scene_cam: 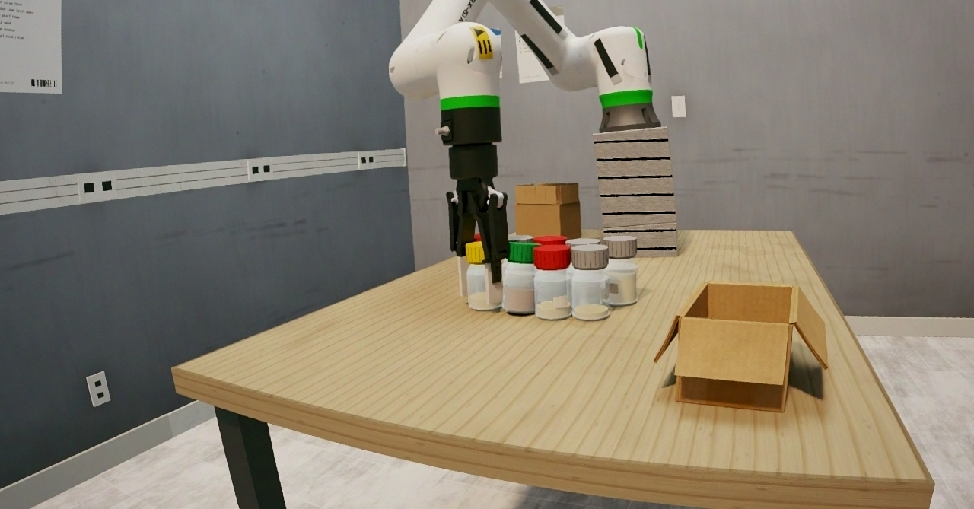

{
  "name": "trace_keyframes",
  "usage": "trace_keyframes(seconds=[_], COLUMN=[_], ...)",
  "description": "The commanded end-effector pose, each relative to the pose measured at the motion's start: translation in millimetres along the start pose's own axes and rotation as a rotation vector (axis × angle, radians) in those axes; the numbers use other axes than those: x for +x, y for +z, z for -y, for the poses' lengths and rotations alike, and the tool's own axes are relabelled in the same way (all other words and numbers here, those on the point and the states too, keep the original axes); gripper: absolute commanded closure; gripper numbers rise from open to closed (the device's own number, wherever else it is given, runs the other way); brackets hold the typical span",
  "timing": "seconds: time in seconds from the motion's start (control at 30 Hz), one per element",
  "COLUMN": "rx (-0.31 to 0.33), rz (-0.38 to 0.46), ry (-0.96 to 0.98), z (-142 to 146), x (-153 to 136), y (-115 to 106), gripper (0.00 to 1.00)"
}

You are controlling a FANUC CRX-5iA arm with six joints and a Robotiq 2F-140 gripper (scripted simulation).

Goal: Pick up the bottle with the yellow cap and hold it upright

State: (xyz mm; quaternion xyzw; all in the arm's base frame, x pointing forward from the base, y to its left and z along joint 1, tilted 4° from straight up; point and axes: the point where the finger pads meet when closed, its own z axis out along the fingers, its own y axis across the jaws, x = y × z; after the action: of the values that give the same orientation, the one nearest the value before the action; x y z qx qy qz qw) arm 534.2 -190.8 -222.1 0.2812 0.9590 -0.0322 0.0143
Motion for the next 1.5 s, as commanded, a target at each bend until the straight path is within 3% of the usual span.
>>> trace_keyframes(seconds=[0.0, 0.4, 0.73, 0.97, 1.3, 1.47], rx=[0.0, 0.0, 0.0, 0.0, 0.0, 0.0], rz=[0.002, 0.002, 0.002, 0.002, 0.002, 0.002], ry=[0.0, 0.0, 0.0, 0.0, 0.0, 0.0], z=[0, 0, 0, 0, 0, 0], x=[2, 8, 8, 8, 8, 8], y=[-1, -1, -26, -26, -48, -48], gripper=[0.49, 0.49, 0.49, 0.49, 0.49, 0.49])
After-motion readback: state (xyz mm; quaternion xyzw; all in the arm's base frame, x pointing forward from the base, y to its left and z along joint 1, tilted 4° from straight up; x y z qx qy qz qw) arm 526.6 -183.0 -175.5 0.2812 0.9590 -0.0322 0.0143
